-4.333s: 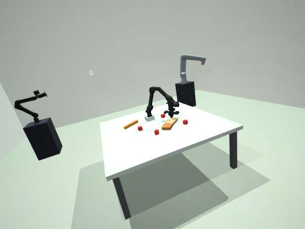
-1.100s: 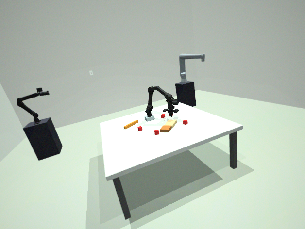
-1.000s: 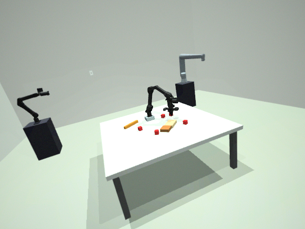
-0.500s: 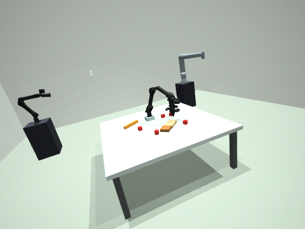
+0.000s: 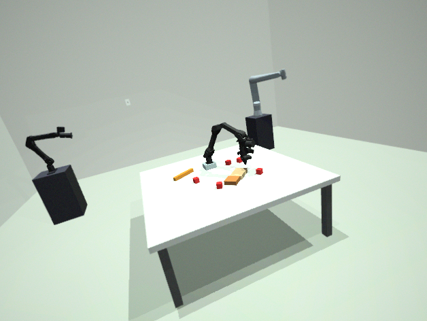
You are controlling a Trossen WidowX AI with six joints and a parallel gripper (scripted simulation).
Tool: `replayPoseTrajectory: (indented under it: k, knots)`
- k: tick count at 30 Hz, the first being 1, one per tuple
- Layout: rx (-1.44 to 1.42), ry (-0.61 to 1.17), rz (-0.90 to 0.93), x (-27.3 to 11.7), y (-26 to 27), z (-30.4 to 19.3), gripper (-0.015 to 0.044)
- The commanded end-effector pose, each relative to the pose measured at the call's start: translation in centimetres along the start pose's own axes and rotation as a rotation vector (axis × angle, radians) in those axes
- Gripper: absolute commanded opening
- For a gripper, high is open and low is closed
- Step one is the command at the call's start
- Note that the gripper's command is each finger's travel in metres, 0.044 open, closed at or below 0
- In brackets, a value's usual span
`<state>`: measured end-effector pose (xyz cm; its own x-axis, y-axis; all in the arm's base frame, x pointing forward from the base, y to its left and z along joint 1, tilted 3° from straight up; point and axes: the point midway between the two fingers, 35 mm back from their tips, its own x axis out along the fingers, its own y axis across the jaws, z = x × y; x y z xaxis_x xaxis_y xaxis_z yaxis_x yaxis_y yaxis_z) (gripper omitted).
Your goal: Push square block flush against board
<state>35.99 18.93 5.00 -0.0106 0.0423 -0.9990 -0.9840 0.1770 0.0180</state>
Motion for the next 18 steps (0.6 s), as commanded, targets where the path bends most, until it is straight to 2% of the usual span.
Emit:
replayPoseTrajectory:
  k: [1, 18]
  knots:
    - [0.121, 0.004, 0.002, 0.1, -1.4, -0.1, 0.0]
    - [0.652, 0.011, -0.003, 0.2, -7.4, -1.5, 0.0]
